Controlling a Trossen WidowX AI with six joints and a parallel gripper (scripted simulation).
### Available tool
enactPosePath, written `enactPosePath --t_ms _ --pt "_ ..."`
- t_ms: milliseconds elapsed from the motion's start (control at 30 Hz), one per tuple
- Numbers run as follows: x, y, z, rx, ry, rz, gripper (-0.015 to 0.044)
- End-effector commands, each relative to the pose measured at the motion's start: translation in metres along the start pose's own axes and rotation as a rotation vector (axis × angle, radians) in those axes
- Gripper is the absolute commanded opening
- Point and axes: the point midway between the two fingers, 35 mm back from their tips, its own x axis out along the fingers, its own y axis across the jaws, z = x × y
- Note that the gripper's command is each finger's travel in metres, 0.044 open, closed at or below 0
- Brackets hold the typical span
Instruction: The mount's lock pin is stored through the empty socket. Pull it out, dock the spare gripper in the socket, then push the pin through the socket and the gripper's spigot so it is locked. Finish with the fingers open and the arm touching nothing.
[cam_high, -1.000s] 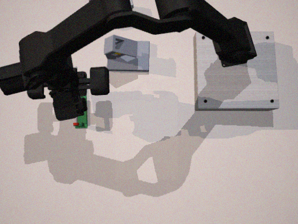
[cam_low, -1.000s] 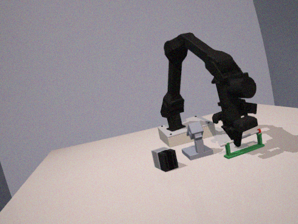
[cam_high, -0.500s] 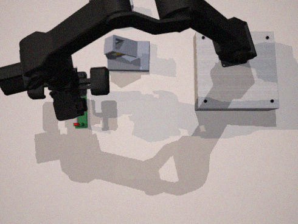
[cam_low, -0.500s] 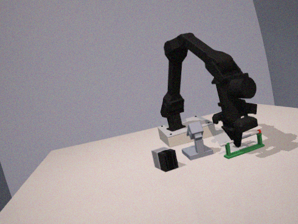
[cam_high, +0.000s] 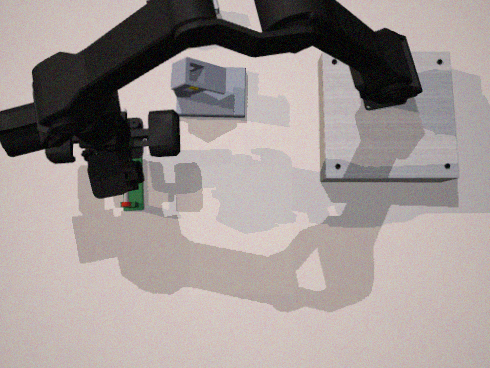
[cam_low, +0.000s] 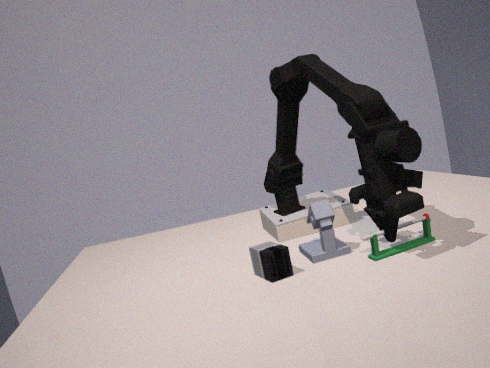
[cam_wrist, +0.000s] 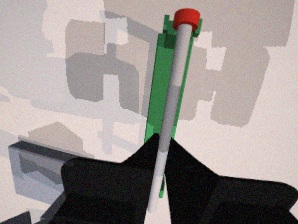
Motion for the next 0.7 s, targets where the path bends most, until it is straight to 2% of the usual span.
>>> enactPosePath --t_ms 0,33,433,567,600,667 --pt "0.0 0.0 0.0 0.0 0.0 0.0 0.0" --pt "0.0 0.0 0.0 0.0 0.0 0.0 0.0" --pt "0.0 0.0 0.0 0.0 0.0 0.0 0.0315" --pt "-0.012 0.001 0.001 0.0 0.0 0.002 0.042" --pt "-0.013 0.002 0.001 0.0 0.001 0.008 0.044" --pt "-0.015 0.004 0.001 0.0 0.002 0.016 0.044"
